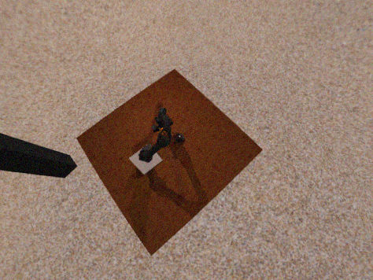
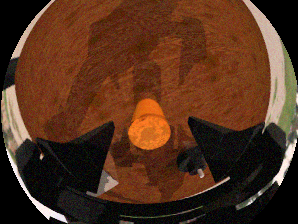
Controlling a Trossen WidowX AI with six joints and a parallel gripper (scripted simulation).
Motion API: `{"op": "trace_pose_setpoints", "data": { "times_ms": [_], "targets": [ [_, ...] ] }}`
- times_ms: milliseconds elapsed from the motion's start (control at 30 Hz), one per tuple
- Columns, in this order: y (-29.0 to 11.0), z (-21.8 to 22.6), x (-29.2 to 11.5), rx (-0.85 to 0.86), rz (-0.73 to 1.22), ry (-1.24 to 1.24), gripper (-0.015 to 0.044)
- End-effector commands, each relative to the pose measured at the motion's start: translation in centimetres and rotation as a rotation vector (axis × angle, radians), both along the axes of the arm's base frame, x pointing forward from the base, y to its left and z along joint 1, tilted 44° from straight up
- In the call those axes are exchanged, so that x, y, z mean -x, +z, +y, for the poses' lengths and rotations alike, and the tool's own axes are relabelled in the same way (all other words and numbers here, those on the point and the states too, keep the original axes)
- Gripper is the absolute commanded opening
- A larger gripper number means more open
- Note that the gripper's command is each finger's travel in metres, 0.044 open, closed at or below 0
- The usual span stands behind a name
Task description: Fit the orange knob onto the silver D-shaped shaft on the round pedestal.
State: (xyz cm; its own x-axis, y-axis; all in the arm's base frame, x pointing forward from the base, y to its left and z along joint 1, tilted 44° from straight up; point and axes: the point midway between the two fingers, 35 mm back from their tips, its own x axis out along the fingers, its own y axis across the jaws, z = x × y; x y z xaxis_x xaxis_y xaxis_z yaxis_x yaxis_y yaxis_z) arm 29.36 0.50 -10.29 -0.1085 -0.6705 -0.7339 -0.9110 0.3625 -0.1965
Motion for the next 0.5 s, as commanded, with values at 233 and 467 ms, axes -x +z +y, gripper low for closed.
{"op": "trace_pose_setpoints", "data": {
  "times_ms": [233, 467],
  "targets": [
    [-1.4, -1.3, 0.5, 0.007, 0.012, 0.004, 0.044],
    [-2.1, -2.1, 0.7, 0.008, 0.012, 0.003, 0.044]
  ]
}}
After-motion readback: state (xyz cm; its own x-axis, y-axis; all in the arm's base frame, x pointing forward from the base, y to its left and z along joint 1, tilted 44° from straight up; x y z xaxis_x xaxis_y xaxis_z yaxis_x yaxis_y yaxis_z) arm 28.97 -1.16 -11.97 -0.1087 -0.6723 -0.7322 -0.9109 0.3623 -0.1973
